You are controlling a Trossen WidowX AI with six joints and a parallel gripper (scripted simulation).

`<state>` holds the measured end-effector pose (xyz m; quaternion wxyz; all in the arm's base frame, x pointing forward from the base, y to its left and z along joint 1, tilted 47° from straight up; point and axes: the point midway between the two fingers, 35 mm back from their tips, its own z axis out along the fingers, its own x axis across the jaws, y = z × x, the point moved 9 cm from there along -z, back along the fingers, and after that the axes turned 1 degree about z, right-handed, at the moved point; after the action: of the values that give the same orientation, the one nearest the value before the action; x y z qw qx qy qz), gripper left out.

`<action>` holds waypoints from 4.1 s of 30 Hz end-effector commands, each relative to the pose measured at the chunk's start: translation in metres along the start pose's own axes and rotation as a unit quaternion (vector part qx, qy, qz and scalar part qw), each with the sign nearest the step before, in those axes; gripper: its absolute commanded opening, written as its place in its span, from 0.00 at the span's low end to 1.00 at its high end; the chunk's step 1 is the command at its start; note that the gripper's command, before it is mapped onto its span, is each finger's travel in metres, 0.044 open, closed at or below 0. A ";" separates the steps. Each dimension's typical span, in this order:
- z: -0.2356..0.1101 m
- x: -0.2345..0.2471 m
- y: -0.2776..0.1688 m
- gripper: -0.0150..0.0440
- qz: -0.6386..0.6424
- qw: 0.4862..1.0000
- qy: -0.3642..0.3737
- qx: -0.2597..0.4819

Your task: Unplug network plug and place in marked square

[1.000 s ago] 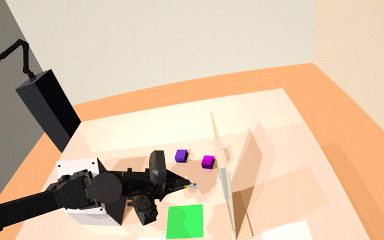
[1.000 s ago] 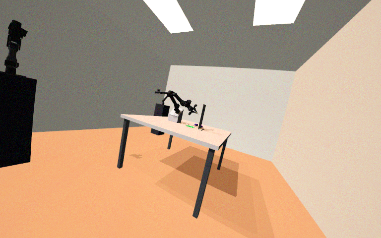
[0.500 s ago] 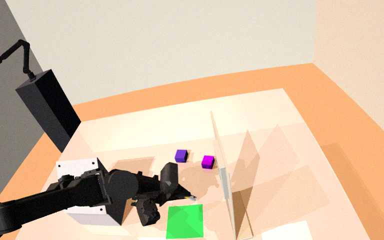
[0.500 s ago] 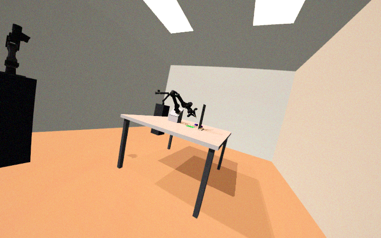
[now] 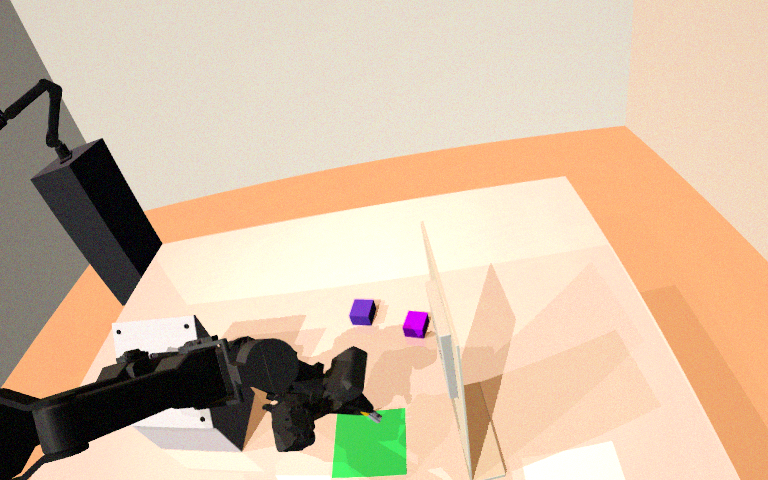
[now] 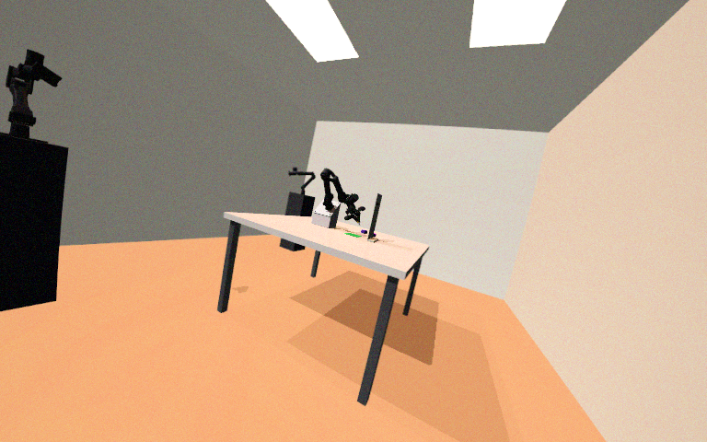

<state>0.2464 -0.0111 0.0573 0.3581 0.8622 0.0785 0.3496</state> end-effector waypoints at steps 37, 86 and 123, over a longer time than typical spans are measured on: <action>0.027 -0.034 -0.004 0.25 0.011 0.998 -0.052 -0.046; 0.053 -0.062 0.000 0.25 0.009 0.998 -0.050 -0.048; 0.037 -0.059 -0.002 0.52 0.011 0.997 -0.052 -0.048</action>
<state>0.2309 -0.0560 0.0037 0.3992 0.8606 0.0340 0.3144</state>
